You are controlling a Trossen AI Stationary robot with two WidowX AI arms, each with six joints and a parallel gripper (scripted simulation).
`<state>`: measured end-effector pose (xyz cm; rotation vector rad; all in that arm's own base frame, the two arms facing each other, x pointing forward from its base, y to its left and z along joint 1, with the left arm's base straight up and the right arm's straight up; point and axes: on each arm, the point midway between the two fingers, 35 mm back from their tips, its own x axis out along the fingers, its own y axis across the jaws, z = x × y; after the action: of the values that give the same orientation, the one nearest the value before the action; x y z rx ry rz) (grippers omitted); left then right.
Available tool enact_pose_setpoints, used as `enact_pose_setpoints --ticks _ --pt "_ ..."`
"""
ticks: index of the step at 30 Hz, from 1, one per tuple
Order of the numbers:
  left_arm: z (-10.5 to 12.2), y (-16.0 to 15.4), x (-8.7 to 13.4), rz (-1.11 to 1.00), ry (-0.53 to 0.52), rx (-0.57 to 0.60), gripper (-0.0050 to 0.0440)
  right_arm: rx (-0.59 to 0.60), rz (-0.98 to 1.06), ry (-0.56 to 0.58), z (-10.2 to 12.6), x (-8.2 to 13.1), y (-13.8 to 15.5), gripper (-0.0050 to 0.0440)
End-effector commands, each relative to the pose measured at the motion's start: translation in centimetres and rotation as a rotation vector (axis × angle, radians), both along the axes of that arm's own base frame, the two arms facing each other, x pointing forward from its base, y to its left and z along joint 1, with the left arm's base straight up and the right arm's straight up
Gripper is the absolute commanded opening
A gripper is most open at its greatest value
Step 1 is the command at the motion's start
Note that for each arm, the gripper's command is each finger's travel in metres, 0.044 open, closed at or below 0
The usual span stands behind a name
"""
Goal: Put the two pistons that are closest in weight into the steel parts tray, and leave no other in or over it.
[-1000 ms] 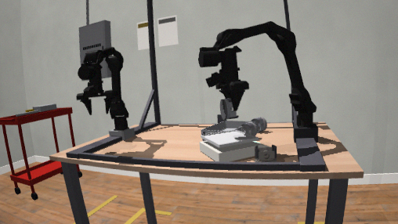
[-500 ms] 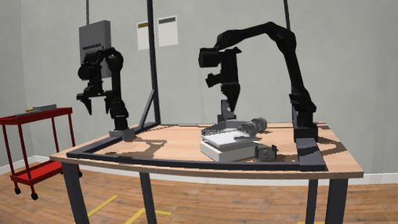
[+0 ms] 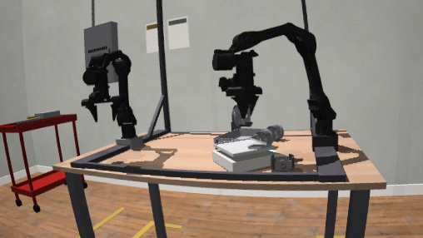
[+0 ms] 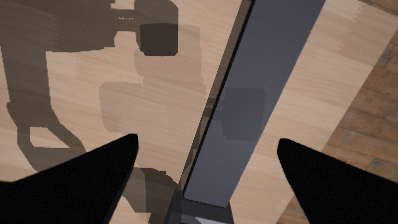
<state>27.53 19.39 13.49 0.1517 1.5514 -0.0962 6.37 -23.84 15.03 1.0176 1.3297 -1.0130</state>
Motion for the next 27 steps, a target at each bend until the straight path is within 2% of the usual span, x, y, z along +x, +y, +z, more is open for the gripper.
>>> enact_pose_setpoints --ticks 1,27 --pt "1.86 -0.07 0.16 -0.105 -0.058 0.043 0.0158 -0.030 -0.001 -0.011 0.82 0.11 -0.48 0.0400" --pt "1.90 0.03 0.14 -0.739 -0.076 0.102 0.0158 -0.030 -0.001 -0.011 0.82 0.11 -0.48 0.0400"
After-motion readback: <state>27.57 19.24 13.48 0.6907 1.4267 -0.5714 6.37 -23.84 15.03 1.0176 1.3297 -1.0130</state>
